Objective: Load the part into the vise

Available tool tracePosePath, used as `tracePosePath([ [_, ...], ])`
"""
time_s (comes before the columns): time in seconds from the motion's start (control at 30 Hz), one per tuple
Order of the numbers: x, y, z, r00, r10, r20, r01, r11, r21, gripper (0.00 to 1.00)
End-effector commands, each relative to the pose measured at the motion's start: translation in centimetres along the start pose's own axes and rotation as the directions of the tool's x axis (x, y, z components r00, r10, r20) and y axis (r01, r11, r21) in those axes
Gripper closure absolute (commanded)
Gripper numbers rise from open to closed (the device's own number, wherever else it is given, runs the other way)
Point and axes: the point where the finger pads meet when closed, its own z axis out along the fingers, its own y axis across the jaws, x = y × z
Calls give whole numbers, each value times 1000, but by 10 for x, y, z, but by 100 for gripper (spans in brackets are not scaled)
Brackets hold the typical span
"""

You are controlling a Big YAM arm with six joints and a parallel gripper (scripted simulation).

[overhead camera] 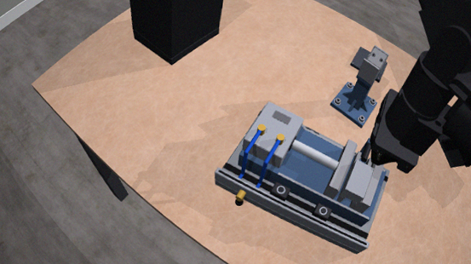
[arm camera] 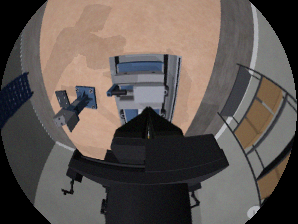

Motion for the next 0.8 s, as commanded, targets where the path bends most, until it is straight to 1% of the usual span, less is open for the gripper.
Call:
tracePosePath([
  [0.0,-11,-6,-17,999,-1,32,0,1000,13,100],
  [0.57,-11,-6,-17,999,-1,32,0,1000,13,100],
  [0.6,-11,-9,-17,999,0,33,0,1000,14,100],
  [0.63,-17,-18,-17,999,0,38,0,1000,16,100],
  [0.67,-14,-22,-7,1000,0,21,0,1000,8,100],
  [0.77,-11,-47,-7,1000,0,22,0,1000,8,100],
])
